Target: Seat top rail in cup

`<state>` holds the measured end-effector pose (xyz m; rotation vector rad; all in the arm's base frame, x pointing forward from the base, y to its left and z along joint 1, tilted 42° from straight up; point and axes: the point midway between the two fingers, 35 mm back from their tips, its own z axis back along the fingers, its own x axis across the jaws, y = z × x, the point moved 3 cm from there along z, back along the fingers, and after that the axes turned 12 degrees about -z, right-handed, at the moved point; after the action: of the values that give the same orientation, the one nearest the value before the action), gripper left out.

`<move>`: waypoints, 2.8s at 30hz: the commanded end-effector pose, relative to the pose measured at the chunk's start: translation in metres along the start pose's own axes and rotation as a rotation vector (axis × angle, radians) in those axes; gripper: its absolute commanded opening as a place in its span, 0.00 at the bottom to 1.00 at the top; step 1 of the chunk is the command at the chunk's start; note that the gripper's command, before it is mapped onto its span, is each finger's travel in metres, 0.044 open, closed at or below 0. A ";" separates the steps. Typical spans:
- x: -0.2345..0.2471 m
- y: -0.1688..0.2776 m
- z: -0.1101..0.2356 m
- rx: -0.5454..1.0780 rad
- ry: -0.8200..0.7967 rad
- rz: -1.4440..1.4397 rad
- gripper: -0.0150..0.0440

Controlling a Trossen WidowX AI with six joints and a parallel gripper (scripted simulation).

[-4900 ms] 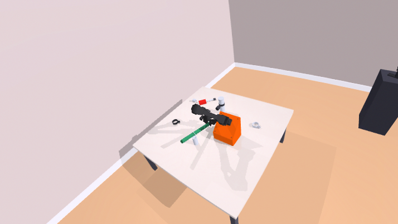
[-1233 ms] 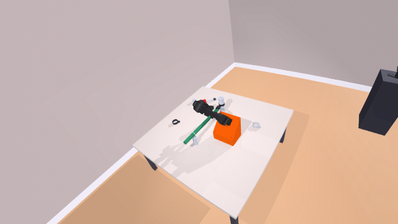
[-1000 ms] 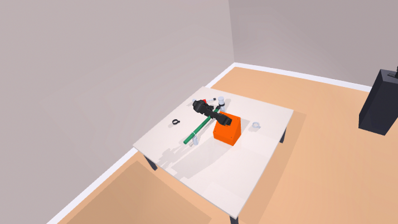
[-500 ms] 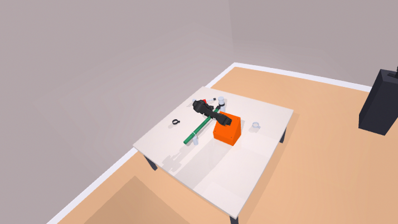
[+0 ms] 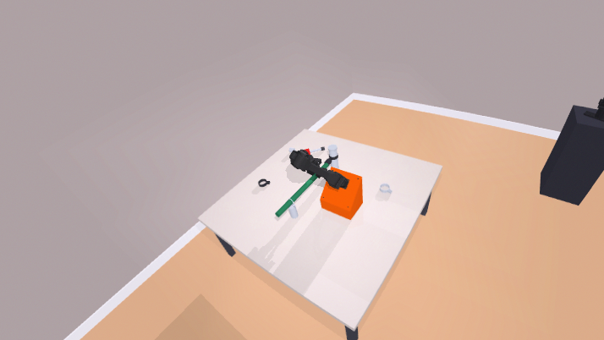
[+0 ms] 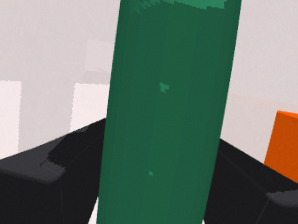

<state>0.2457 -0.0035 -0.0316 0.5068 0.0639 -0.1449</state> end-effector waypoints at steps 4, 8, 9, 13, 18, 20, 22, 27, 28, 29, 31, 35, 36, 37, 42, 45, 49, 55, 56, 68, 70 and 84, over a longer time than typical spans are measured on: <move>0.002 -0.004 0.003 -0.010 -0.007 0.001 0.25; 0.002 -0.005 0.003 -0.010 -0.007 0.001 0.25; 0.002 -0.005 0.003 -0.010 -0.007 0.001 0.25; 0.003 -0.006 0.004 -0.011 -0.007 0.001 0.25; 0.003 -0.006 0.005 -0.011 -0.007 0.001 0.25; 0.004 -0.007 0.005 -0.011 -0.007 0.001 0.25; 0.004 -0.007 0.006 -0.011 -0.007 0.001 0.25; 0.004 -0.008 0.006 -0.011 -0.007 0.001 0.25; 0.004 -0.008 0.006 -0.011 -0.007 0.001 0.25; 0.002 -0.002 0.003 0.006 0.004 0.006 0.25; 0.002 -0.002 0.003 0.006 0.004 0.006 0.25; 0.002 -0.002 0.003 0.006 0.004 0.006 0.25; 0.002 -0.002 0.003 0.006 0.004 0.006 0.25; 0.002 -0.003 0.003 0.006 0.004 0.006 0.25; 0.003 -0.005 0.003 0.006 0.004 0.006 0.25; 0.003 -0.006 0.003 0.006 0.004 0.006 0.25; 0.004 -0.007 0.004 0.006 0.004 0.006 0.25; 0.005 -0.009 0.004 0.006 0.004 0.006 0.25; 0.005 -0.010 0.005 0.006 0.004 0.006 0.25; 0.007 -0.014 0.005 0.005 0.003 0.006 0.25; 0.007 -0.015 0.005 0.005 0.003 0.006 0.25; 0.009 -0.020 0.006 0.005 0.003 0.006 0.25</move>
<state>0.2489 -0.0182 -0.0374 0.5265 0.0780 -0.1316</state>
